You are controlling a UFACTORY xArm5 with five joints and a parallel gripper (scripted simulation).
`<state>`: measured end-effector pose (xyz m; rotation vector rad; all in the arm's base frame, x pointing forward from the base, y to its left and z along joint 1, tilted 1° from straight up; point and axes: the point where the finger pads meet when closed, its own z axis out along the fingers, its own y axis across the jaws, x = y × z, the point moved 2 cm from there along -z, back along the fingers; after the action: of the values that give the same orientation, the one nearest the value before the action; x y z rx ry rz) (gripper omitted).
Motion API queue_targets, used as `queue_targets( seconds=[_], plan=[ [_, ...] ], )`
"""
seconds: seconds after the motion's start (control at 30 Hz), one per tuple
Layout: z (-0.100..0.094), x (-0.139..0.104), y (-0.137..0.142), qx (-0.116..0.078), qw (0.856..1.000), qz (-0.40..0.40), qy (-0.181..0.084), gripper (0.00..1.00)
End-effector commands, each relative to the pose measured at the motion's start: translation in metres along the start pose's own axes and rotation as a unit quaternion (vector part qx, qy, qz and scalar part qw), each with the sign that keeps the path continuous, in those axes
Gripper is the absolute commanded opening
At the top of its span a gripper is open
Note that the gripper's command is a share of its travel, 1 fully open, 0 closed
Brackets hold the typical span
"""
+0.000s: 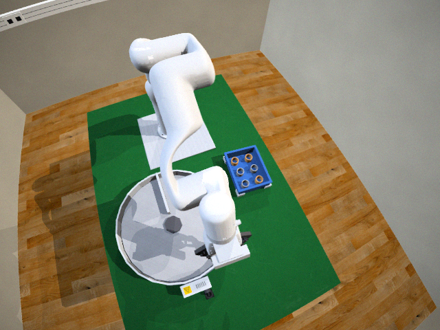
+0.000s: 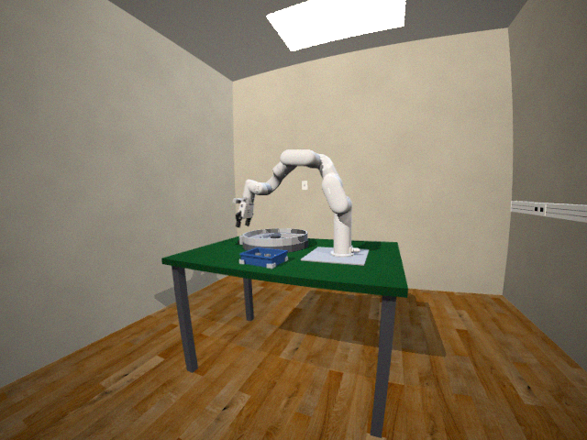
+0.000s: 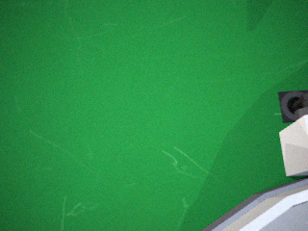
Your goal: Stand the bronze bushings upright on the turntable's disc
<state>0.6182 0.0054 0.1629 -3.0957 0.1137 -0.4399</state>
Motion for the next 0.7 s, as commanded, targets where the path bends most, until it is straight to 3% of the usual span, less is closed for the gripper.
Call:
queue_targets(
  seconds=[0.0,0.07,0.17,0.2,0.33,0.4,0.43,0.57,0.63,0.67],
  plan=[
    [-0.027,-0.021,0.017,-0.004,0.999,0.031,-0.009,1.0],
    [-0.053,-0.052,0.038,-0.014,0.994,0.1,-0.035,1.0],
    [-0.062,-0.062,0.044,-0.014,0.994,0.1,-0.035,1.0],
    [-0.071,-0.077,0.052,-0.02,0.989,0.136,-0.049,1.0],
    [-0.091,-0.108,0.067,-0.025,0.983,0.171,-0.061,1.0],
    [-0.092,-0.11,0.068,-0.025,0.983,0.171,-0.061,1.0],
    [-0.103,-0.132,0.076,-0.031,0.976,0.204,-0.073,1.0],
    [-0.105,-0.135,0.077,-0.031,0.976,0.204,-0.073,1.0],
    [-0.122,-0.177,0.089,-0.042,0.959,0.263,-0.095,1.0],
    [-0.124,-0.181,0.091,-0.042,0.959,0.263,-0.095,1.0]
  ],
)
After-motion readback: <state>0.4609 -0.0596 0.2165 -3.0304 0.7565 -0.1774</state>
